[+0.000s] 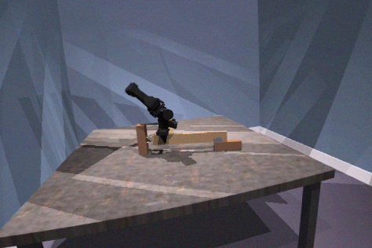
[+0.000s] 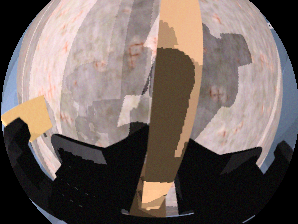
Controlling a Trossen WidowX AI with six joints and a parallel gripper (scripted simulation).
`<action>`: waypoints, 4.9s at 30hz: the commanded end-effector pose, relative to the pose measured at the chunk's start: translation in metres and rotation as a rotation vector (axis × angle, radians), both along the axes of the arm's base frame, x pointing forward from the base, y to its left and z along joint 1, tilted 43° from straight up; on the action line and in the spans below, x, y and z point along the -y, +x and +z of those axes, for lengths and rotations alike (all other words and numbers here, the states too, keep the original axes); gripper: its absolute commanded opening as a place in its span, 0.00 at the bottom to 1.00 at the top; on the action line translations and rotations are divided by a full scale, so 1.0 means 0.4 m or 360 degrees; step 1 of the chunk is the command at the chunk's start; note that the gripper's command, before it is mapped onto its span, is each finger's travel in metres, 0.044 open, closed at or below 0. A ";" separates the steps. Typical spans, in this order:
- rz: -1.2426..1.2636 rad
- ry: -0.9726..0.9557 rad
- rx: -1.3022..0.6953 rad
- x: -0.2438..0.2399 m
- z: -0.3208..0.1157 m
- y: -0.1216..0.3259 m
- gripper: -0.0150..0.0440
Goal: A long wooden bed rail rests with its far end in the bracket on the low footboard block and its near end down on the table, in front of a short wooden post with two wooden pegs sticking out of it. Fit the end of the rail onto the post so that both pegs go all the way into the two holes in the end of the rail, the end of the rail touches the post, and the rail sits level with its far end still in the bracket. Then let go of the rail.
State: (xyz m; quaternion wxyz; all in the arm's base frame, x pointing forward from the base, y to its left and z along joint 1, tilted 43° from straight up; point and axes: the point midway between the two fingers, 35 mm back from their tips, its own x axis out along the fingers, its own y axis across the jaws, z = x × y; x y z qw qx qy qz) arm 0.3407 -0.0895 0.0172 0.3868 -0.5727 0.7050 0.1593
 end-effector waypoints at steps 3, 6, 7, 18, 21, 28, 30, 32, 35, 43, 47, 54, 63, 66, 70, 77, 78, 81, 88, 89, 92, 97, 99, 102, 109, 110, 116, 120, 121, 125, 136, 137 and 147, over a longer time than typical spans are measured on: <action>0.0009 -0.0001 0.0000 0.001 0.008 -0.001 0.25; 0.0009 -0.0001 0.0000 0.002 0.010 -0.002 0.25; 0.0009 -0.0001 0.0000 0.002 0.011 -0.002 0.25; 0.0009 -0.0001 0.0000 0.007 0.017 -0.005 0.25; 0.0009 -0.0001 0.0000 0.009 0.019 -0.006 0.25; 0.0009 -0.0001 0.0000 0.014 0.021 -0.008 0.25; 0.0009 -0.0001 0.0000 0.015 0.021 -0.009 0.25; 0.0009 -0.0001 0.0000 0.017 0.022 -0.009 0.25; 0.0009 -0.0001 0.0000 0.019 0.023 -0.010 0.25; 0.0009 -0.0002 0.0000 0.023 0.027 -0.012 0.25; 0.0009 -0.0002 0.0000 0.025 0.029 -0.014 0.25; 0.0009 -0.0002 -0.0001 0.028 0.034 -0.015 0.25; 0.0009 -0.0002 -0.0001 0.031 0.040 -0.018 0.25; 0.0009 -0.0002 -0.0001 0.032 0.041 -0.019 0.25; 0.0009 -0.0002 -0.0001 0.035 0.043 -0.020 0.25; 0.0009 -0.0002 -0.0001 0.039 0.046 -0.022 0.25; 0.0009 -0.0002 -0.0001 0.040 0.046 -0.022 0.25; 0.0009 -0.0002 -0.0001 0.042 0.047 -0.023 0.25; 0.0009 -0.0003 -0.0001 0.047 0.049 -0.025 0.25; 0.0009 -0.0003 -0.0001 0.047 0.050 -0.025 0.25; 0.0009 -0.0003 -0.0001 0.049 0.051 -0.026 0.25; 0.0009 -0.0003 -0.0001 0.050 0.054 -0.027 0.25; 0.0009 -0.0003 -0.0001 0.050 0.055 -0.027 0.25; 0.0009 -0.0003 -0.0001 0.050 0.056 -0.027 0.25; 0.0009 -0.0003 -0.0001 0.048 0.055 -0.026 0.25; 0.0009 -0.0003 -0.0001 0.047 0.054 -0.026 0.25; 0.0009 -0.0002 -0.0001 0.043 0.052 -0.024 0.25; 0.0009 -0.0002 -0.0001 0.041 0.050 -0.023 0.25; 0.0009 -0.0002 -0.0001 0.040 0.050 -0.023 0.25; 0.0009 -0.0002 -0.0001 0.038 0.048 -0.022 0.25; 0.0009 -0.0002 -0.0001 0.038 0.044 -0.021 0.25; 0.0009 -0.0002 -0.0001 0.038 0.044 -0.021 0.25; 0.0009 -0.0002 -0.0001 0.039 0.043 -0.021 0.25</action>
